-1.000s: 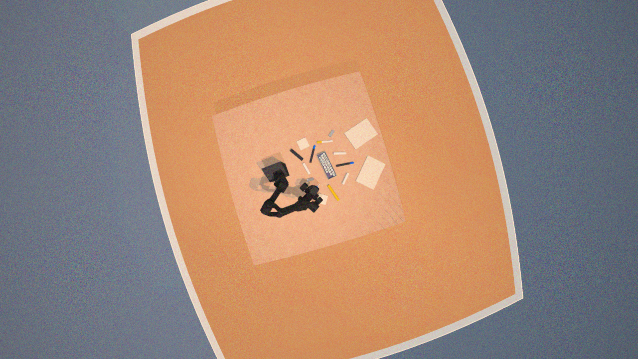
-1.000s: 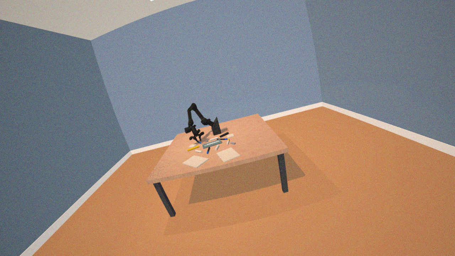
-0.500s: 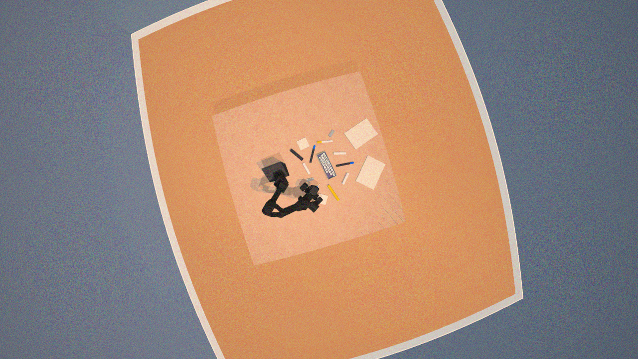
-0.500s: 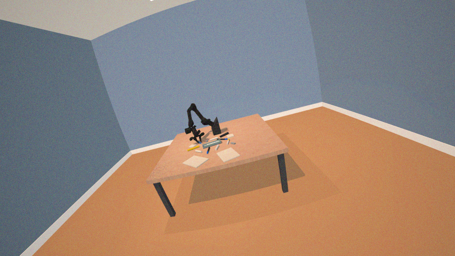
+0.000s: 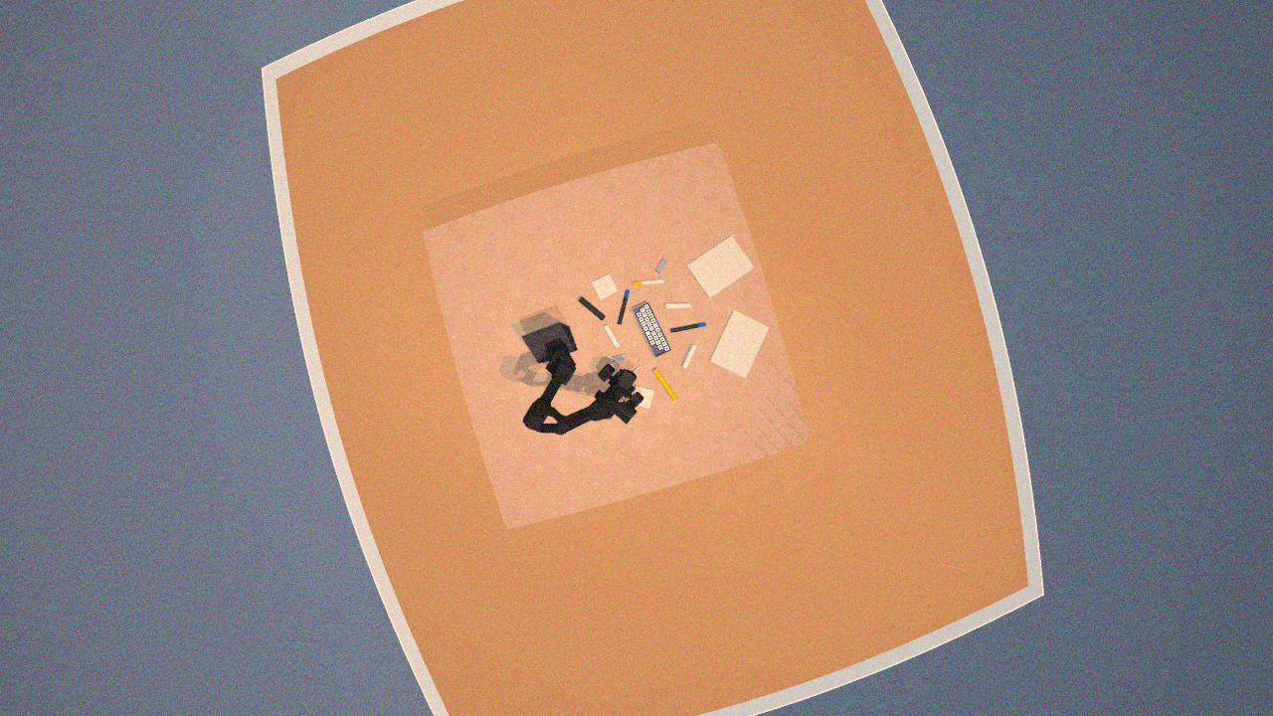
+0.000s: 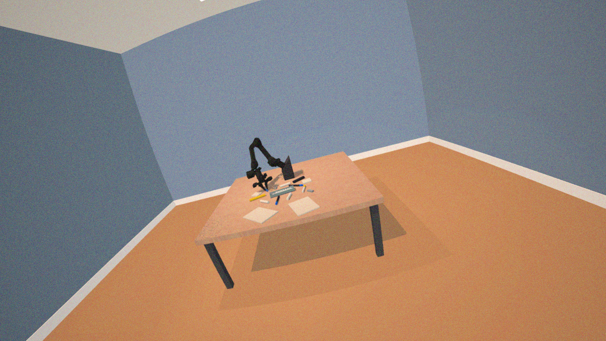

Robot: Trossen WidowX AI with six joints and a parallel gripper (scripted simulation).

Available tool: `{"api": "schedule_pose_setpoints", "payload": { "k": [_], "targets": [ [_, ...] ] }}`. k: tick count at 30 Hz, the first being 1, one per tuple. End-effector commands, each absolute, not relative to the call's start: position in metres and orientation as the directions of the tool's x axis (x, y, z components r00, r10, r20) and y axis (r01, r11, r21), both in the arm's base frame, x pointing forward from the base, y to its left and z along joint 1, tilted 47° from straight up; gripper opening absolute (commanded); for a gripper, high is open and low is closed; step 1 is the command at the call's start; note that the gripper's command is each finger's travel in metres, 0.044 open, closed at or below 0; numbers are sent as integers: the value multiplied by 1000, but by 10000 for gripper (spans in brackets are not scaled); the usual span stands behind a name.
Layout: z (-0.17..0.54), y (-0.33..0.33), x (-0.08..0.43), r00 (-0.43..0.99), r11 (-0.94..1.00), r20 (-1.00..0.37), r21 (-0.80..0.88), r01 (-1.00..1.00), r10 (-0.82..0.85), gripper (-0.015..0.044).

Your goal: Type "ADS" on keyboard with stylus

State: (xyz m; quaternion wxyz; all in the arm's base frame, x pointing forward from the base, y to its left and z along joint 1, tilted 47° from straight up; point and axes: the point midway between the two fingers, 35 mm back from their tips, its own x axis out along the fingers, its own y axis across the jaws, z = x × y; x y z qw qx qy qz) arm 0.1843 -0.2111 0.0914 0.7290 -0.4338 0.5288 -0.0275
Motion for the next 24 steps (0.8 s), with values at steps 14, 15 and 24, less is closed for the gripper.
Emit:
{"api": "schedule_pose_setpoints", "payload": {
  "k": [14, 15, 24],
  "targets": [
    [109, -194, 187, 439, 623, -748, -661, -418, -498, 0],
    [112, -190, 187, 439, 623, -748, -661, -418, -498, 0],
    [126, -174, 185, 440, 623, -747, -661, -418, -498, 0]
  ]
}}
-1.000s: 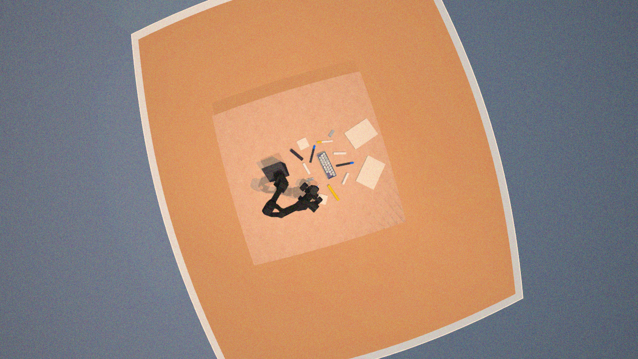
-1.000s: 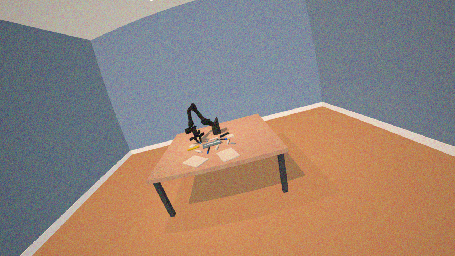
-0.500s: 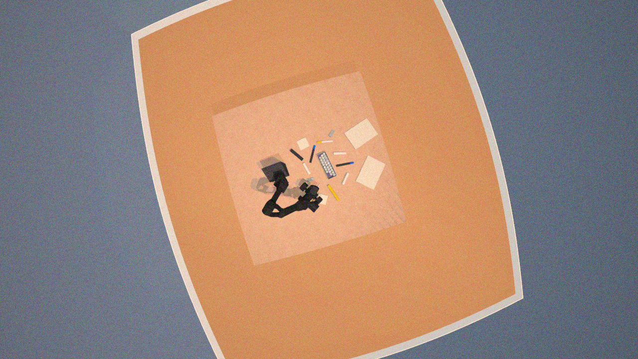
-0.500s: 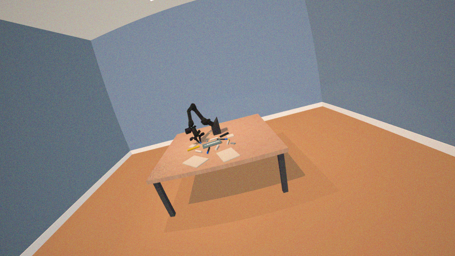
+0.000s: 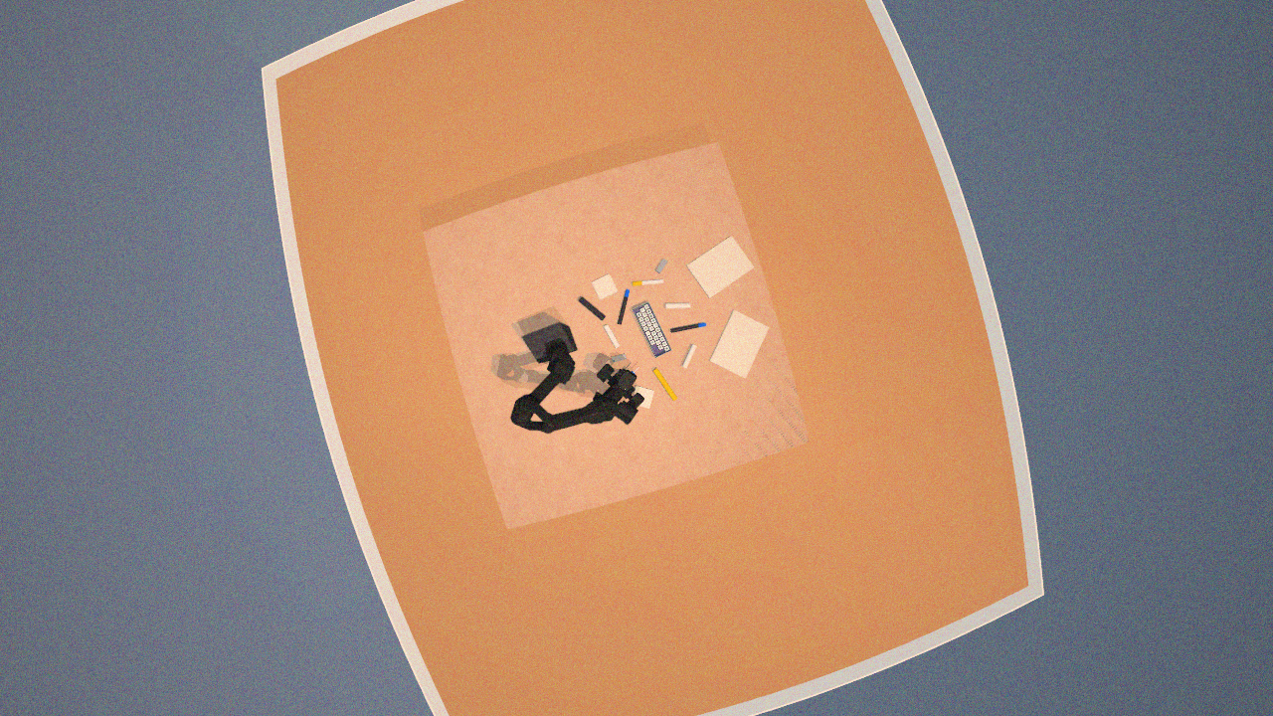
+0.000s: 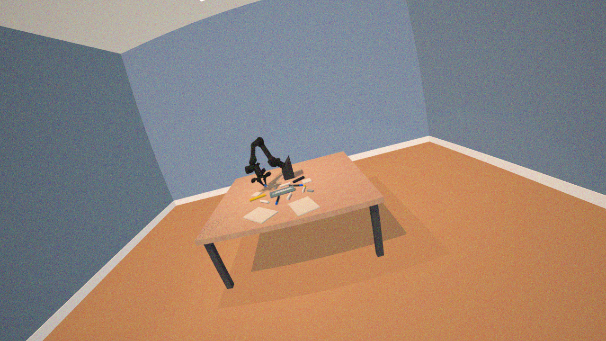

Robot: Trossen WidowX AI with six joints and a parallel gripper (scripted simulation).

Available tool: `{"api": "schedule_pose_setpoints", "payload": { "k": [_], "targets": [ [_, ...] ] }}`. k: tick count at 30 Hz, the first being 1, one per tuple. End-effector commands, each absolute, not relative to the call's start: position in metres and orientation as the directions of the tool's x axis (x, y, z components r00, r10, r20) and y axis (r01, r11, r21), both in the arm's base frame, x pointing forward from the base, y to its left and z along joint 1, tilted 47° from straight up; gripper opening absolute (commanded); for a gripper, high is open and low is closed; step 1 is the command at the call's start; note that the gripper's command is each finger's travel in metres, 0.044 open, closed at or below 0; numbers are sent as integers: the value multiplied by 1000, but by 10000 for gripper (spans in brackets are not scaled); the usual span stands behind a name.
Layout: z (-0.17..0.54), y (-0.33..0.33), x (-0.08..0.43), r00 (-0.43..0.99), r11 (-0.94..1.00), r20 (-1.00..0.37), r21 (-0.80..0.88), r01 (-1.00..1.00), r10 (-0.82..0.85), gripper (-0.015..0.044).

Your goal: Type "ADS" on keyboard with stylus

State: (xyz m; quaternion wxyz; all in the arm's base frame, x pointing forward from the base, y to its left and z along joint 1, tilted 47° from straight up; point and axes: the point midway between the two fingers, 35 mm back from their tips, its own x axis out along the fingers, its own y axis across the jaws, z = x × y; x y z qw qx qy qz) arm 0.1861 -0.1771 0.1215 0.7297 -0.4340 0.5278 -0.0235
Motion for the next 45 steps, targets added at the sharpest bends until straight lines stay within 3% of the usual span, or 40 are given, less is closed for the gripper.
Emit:
{"api": "schedule_pose_setpoints", "payload": {
  "k": [1, 26, 45],
  "targets": [
    [126, -174, 185, 440, 623, -747, -661, -418, -498, 0],
    [142, -166, 248, 377, 960, -886, -277, 32, -268, 0],
    [143, -148, 300, 259, 874, -963, 66, 481, -71, 0]
  ]
}}
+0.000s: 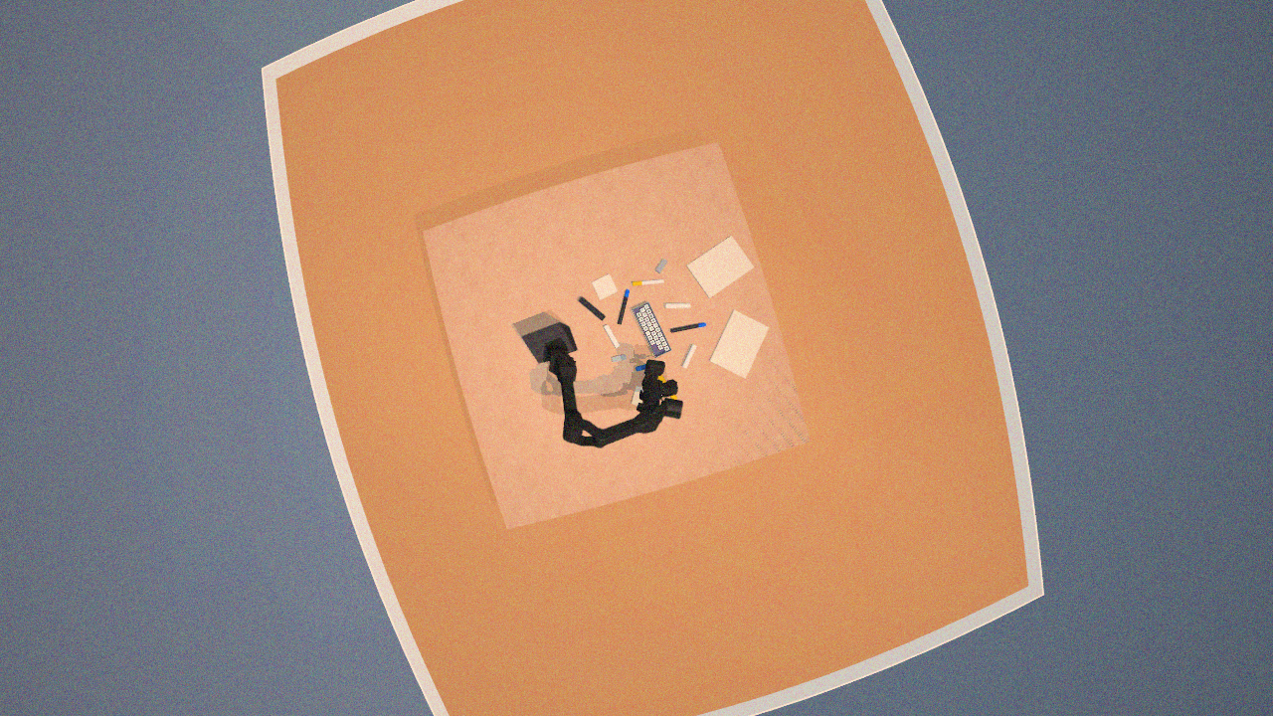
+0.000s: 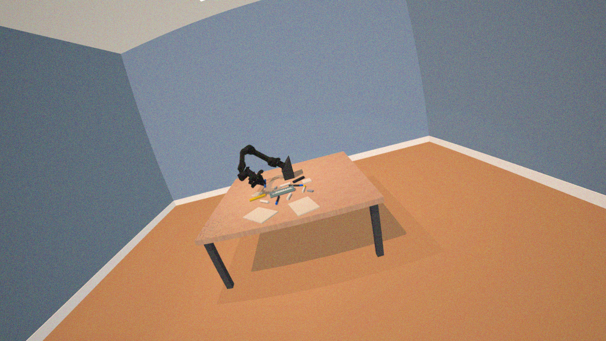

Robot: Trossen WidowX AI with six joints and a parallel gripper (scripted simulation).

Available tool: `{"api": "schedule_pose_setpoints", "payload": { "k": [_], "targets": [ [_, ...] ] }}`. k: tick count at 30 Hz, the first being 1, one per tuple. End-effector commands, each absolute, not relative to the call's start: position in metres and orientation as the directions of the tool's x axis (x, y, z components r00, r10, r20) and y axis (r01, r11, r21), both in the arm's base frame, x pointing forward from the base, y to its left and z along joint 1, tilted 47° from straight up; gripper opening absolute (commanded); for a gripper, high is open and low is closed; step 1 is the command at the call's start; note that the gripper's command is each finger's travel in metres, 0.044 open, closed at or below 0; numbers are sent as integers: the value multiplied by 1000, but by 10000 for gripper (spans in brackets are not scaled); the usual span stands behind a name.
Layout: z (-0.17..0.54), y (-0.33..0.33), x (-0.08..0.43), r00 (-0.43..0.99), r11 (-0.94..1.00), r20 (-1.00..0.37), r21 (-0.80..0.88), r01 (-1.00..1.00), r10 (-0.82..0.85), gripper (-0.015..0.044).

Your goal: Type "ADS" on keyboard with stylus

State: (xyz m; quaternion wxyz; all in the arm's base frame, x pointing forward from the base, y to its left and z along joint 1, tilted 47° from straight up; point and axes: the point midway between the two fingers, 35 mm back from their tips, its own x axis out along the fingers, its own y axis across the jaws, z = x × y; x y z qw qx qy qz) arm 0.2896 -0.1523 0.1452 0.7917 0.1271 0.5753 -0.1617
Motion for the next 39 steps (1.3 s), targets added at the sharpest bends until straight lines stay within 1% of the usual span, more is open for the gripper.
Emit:
{"api": "schedule_pose_setpoints", "payload": {
  "k": [1, 9, 17, 26, 35, 39],
  "targets": [
    [142, -147, 303, 252, 860, -966, 77, 504, -61, 0],
    [138, -136, 323, 188, 721, -982, 140, 679, 14, 0],
    [133, -124, 342, 119, 539, -989, 146, 830, 85, 0],
    [123, -109, 360, 34, 302, -987, 80, 950, 156, 0],
    [113, -92, 376, -51, 58, -974, -39, 998, 223, 0],
    [113, -90, 378, -57, 40, -972, -49, 998, 227, 0]
  ]
}}
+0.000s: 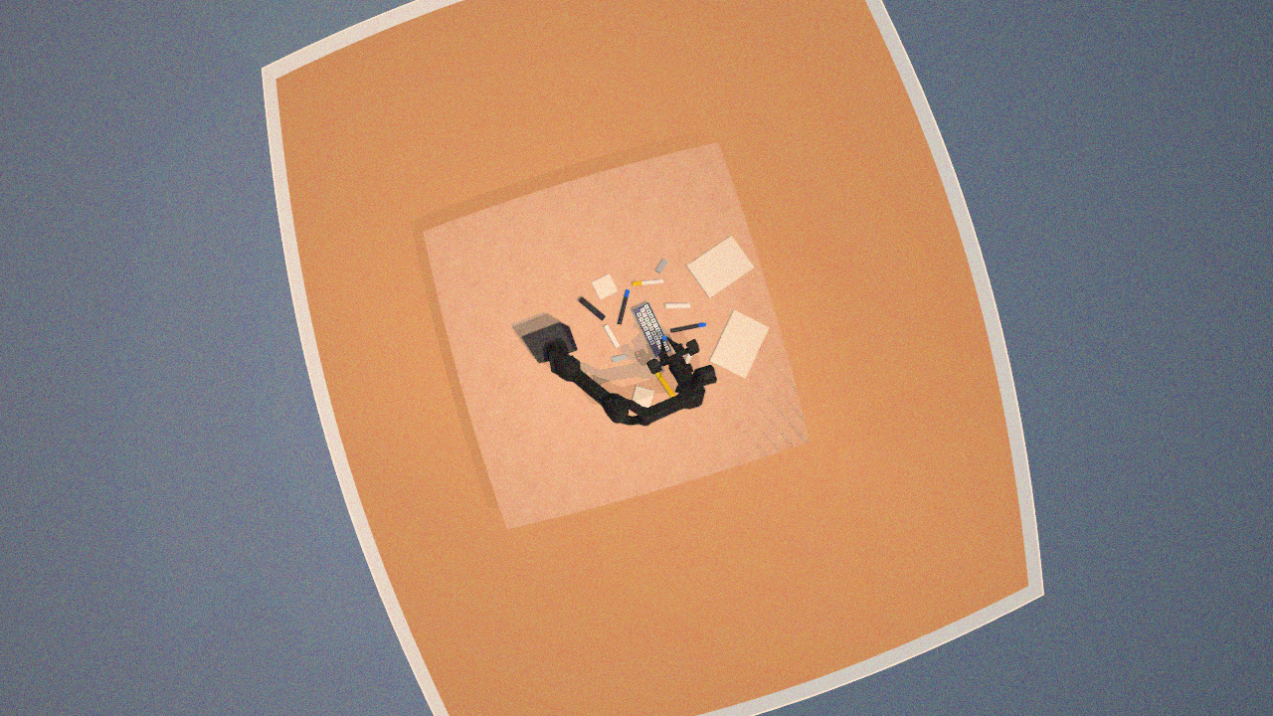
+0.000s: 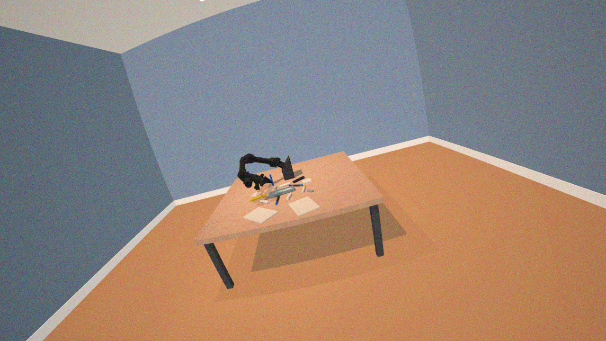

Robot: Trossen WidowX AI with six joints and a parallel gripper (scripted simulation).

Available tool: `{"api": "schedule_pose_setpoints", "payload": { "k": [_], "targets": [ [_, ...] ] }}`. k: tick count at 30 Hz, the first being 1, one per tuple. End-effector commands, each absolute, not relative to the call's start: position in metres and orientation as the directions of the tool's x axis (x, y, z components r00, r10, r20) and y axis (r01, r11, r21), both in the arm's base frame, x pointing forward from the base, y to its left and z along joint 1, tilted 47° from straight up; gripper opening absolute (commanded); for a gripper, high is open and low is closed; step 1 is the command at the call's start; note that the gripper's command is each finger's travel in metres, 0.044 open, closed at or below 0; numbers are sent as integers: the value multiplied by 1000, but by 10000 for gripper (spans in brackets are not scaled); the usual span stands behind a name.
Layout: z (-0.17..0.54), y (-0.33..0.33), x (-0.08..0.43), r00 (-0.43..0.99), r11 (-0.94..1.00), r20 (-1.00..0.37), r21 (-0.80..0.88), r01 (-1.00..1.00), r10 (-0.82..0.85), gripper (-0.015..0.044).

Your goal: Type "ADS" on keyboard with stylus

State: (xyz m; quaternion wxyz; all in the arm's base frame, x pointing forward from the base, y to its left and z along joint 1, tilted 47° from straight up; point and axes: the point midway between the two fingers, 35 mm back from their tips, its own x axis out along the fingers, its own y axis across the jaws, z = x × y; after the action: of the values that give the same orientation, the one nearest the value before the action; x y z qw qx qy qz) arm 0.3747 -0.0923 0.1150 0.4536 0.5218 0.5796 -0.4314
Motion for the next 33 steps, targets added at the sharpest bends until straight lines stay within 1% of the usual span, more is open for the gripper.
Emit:
{"api": "schedule_pose_setpoints", "payload": {
  "k": [1, 5, 11, 23, 26, 33],
  "targets": [
    [113, -90, 378, -57, 40, -972, -49, 998, 227, 0],
    [110, -94, 377, -57, 40, -972, -49, 998, 227, 0],
    [90, -115, 376, -58, 40, -972, -50, 998, 226, 0],
    [89, -116, 376, -58, 40, -972, -50, 998, 226, 0],
    [88, -117, 377, -58, 40, -972, -50, 998, 226, 79],
    [85, -120, 377, -57, 40, -973, -50, 998, 226, 81]
  ]
}}
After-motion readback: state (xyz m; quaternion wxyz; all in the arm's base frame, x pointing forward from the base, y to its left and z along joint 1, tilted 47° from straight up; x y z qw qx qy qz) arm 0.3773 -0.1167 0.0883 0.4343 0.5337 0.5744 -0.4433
